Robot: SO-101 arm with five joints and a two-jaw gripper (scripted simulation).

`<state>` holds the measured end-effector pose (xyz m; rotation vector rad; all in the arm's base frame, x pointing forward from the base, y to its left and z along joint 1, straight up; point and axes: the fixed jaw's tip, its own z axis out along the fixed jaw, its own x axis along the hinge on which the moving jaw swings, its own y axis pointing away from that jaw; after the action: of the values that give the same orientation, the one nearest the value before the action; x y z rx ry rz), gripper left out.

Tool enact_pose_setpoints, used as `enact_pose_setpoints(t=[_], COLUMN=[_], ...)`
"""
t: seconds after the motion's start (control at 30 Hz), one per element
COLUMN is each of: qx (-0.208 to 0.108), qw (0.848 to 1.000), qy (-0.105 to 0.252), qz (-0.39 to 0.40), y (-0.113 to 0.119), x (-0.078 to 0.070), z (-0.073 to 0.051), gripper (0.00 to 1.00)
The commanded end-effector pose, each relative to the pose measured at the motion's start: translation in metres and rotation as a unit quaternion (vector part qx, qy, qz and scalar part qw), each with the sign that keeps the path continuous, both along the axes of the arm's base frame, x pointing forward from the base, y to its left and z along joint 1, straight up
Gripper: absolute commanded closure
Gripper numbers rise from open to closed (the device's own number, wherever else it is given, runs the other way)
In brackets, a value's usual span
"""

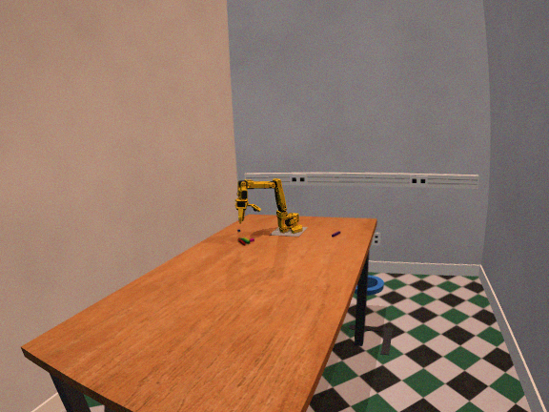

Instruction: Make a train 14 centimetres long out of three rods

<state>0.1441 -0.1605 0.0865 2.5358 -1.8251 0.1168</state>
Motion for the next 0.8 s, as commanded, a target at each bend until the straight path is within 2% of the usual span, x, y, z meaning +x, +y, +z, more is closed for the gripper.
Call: enact_pose_setpoints(t=[0.0, 0.03, 0.1, 0.3, 0.53, 0.77], qx=[0.008, 0.01, 0.01, 0.021, 0.032, 0.037], qw=[0.999, 0.999, 0.999, 0.996, 0.992, 0.99], qy=[0.009, 0.011, 0.011, 0.018, 0.023, 0.024], qz=[-0.033, -0.041, -0.041, -0.083, -0.117, -0.133], y=[-0.028, -0.033, -0.033, -0.056, -0.071, -0.076], x=[-0.017, -0.022, -0.022, -0.053, -0.083, -0.097], z=[-0.008, -0.009, -0.009, -0.019, -0.028, -0.032], gripper=[0.69, 0.7, 0.7, 0.74, 0.78, 0.8])
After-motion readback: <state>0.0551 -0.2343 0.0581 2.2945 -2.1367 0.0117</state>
